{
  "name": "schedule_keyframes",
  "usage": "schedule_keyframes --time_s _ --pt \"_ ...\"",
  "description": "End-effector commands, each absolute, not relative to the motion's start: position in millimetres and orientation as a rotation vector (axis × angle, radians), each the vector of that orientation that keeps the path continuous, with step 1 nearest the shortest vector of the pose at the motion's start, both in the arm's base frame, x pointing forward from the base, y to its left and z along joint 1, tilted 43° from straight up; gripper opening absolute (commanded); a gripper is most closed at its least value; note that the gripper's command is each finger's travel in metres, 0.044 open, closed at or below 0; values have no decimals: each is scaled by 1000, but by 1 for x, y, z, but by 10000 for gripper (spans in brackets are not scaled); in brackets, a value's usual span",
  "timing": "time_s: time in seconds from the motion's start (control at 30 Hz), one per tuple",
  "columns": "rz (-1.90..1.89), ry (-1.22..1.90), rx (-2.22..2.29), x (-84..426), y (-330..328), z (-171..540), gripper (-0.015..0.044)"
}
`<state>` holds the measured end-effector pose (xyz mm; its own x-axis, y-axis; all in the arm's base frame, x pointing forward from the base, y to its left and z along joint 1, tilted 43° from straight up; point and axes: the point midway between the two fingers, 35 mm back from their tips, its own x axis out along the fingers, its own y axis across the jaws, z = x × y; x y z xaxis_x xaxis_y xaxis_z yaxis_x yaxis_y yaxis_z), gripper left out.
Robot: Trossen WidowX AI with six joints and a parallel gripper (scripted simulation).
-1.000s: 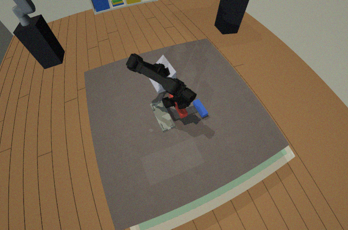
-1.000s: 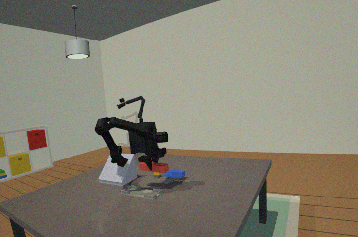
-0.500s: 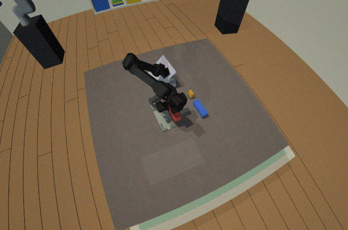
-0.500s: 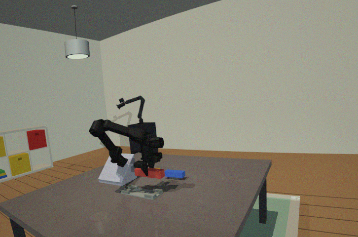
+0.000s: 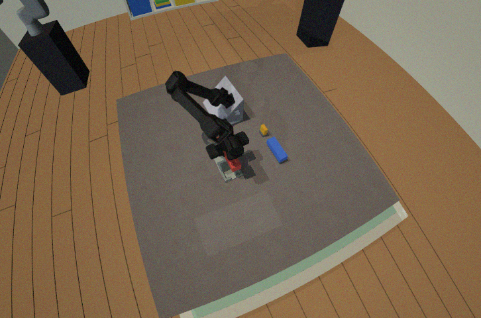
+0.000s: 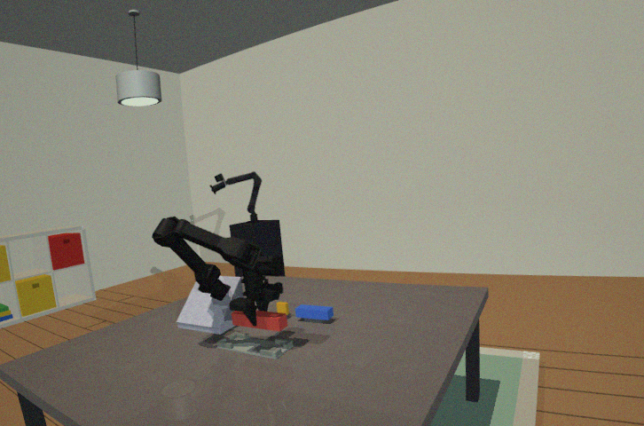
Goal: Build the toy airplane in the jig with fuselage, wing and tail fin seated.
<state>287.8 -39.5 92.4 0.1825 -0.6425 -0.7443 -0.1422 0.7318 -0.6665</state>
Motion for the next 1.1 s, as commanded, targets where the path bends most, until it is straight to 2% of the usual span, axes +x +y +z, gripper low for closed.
schedule_keyframes --time_s 0.0,0.2,0.43,0.47,1.07 --pt "-403 1371 -731 285 -53 96 0" --pt "-408 1372 -742 283 -63 100 0" --pt "-408 1372 -742 283 -63 100 184" --pt "-408 1372 -742 283 -63 100 195" --pt "-407 1372 -741 284 -67 95 195"
